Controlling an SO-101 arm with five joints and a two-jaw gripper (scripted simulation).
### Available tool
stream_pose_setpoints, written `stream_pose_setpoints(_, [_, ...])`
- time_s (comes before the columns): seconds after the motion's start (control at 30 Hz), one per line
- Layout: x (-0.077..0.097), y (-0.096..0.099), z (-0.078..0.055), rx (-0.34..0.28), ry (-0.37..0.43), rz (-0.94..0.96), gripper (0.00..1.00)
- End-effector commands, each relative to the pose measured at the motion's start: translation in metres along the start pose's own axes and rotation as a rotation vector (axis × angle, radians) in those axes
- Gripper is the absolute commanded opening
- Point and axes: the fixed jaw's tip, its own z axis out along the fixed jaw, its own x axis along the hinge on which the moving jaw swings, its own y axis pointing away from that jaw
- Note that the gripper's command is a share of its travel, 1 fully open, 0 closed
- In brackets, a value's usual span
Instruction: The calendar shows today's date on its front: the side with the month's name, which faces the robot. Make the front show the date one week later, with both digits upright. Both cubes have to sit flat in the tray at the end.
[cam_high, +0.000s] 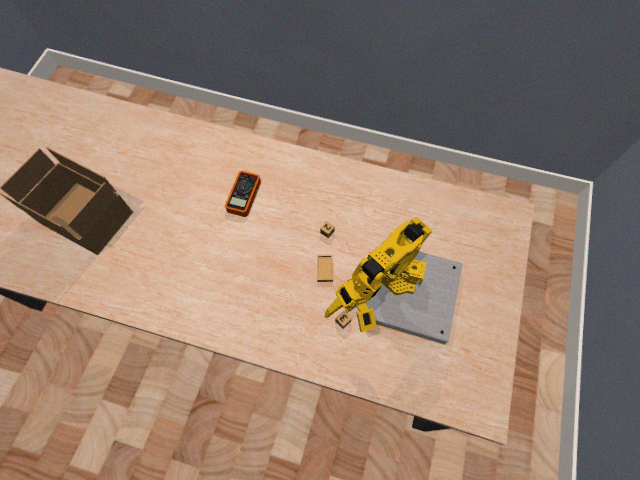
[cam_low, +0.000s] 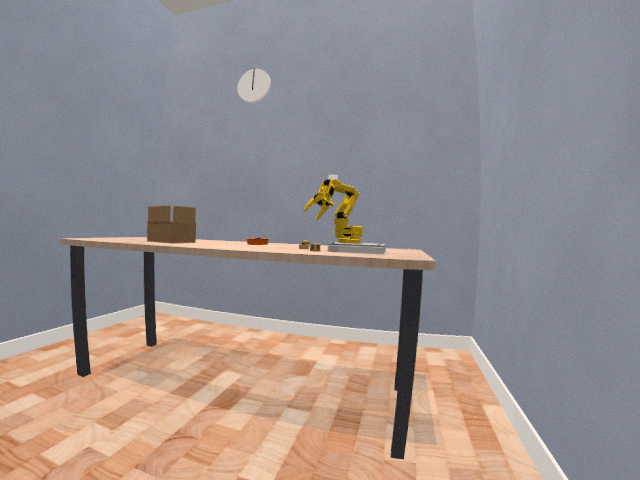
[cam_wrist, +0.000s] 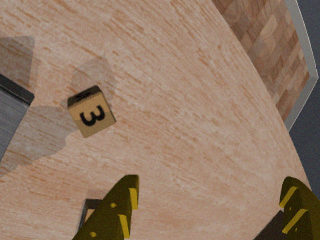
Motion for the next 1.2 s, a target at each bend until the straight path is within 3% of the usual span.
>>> stream_pose_setpoints(0.0, [0.003,0.001,0.001,0.013,0.000,-0.108,0.35])
stream_pose_setpoints(0.43, [0.006,0.002,0.004,0.013,0.003,-0.288,0.35])
stream_pose_setpoints(0.93, [0.007,0.003,0.005,0.009,0.004,-0.318,0.35])
stream_pose_setpoints(1.17, [0.010,0.013,0.016,-0.091,0.020,-0.317,0.35])
